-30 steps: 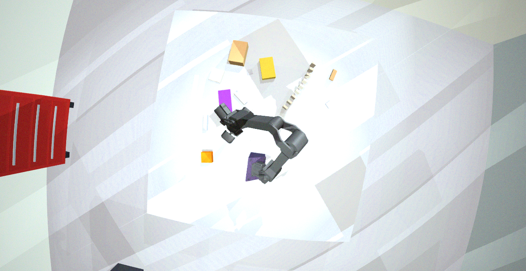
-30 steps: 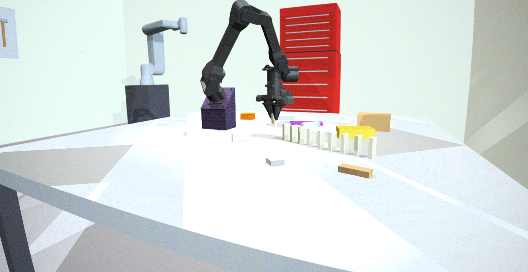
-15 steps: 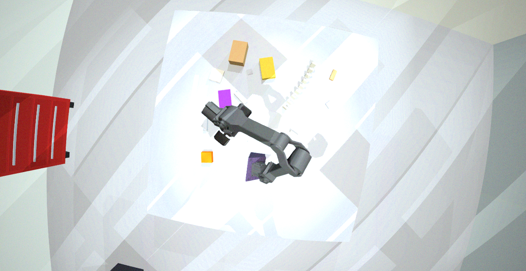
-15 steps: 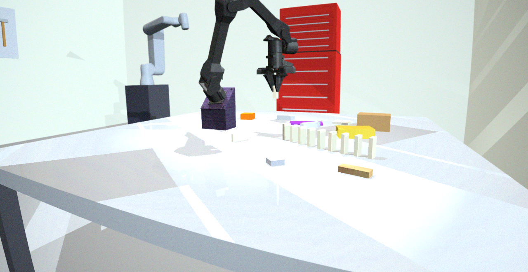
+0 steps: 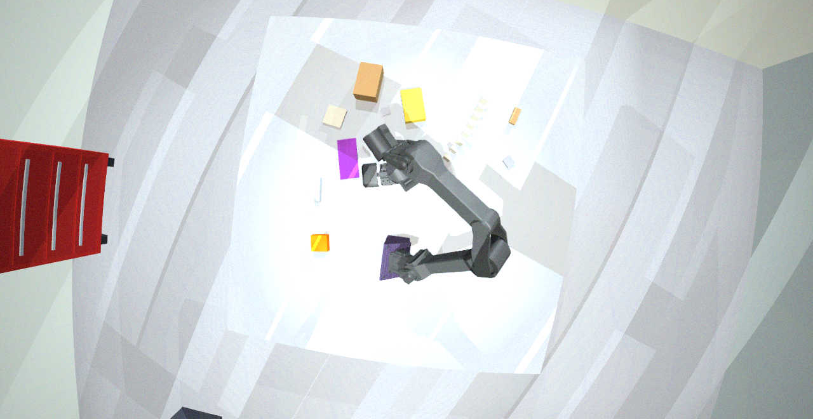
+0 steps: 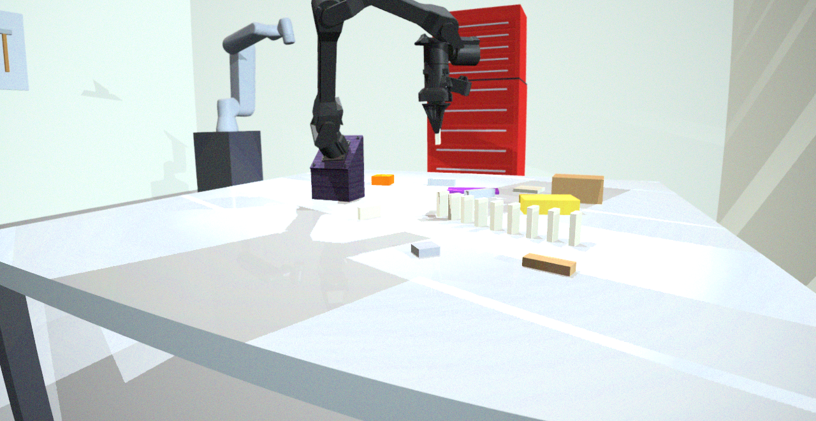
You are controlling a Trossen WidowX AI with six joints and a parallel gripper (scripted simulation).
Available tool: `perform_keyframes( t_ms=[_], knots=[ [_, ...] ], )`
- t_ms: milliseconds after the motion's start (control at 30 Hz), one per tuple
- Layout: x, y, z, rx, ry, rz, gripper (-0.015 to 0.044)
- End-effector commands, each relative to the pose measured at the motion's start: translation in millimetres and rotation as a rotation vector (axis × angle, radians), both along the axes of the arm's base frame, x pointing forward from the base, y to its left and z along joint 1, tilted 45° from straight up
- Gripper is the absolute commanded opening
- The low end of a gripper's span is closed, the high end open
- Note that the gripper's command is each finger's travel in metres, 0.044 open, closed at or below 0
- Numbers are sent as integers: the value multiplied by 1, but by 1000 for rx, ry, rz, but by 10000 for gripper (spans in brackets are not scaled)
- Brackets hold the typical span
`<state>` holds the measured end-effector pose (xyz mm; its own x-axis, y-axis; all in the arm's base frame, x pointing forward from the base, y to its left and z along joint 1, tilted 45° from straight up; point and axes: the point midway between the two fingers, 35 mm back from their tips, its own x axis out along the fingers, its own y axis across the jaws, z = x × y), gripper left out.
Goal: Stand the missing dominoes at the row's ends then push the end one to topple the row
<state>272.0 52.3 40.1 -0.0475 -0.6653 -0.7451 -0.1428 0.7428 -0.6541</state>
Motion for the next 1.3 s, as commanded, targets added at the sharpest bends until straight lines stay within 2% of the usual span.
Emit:
perform_keyframes(
  t_ms=[0,133,467,1267],
  knots=[
    [16,-51,46,-46,-313,-336,107],
    [17,-87,76,-90,-514,-551,107],
    [17,-89,77,-92,-522,-559,107],
    [10,-180,-12,-97,-524,-558,107]
  ],
)
